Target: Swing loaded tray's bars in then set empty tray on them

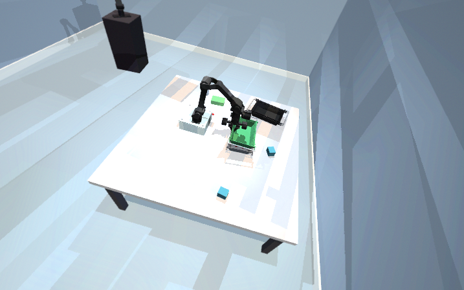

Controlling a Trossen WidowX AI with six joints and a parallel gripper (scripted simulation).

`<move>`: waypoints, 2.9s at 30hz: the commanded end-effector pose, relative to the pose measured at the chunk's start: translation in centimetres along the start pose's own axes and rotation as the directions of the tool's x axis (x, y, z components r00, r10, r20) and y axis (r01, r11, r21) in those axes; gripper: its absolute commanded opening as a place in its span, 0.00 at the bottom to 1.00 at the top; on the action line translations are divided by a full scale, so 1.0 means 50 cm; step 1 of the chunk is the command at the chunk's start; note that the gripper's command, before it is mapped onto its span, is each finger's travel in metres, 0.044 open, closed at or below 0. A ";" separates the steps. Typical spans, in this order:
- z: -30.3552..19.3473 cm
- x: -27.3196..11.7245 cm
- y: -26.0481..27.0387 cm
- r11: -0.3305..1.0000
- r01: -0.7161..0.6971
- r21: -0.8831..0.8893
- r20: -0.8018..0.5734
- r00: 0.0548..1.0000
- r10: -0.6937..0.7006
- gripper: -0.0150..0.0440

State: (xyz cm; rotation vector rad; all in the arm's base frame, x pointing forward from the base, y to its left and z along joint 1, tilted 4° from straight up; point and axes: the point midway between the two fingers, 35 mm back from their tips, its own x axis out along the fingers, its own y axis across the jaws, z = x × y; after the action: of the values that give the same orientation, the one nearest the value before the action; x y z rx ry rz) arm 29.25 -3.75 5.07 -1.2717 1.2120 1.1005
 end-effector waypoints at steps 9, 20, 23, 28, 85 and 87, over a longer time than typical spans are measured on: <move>-0.001 0.027 0.012 1.000 -0.023 -0.003 -0.001 1.000 0.023 0.25; -0.001 0.027 0.012 1.000 -0.023 -0.003 -0.001 1.000 0.023 0.25; -0.001 0.027 0.012 1.000 -0.023 -0.003 -0.001 1.000 0.023 0.25; -0.001 0.027 0.012 1.000 -0.023 -0.003 -0.001 1.000 0.023 0.25; -0.001 0.027 0.012 1.000 -0.023 -0.003 -0.001 1.000 0.023 0.48; -0.001 0.027 0.012 1.000 -0.023 -0.003 -0.001 1.000 0.023 0.53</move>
State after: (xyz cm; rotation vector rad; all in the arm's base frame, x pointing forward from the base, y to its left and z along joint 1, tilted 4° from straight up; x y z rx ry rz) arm 28.92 -3.84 3.88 -1.2647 1.2224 1.1104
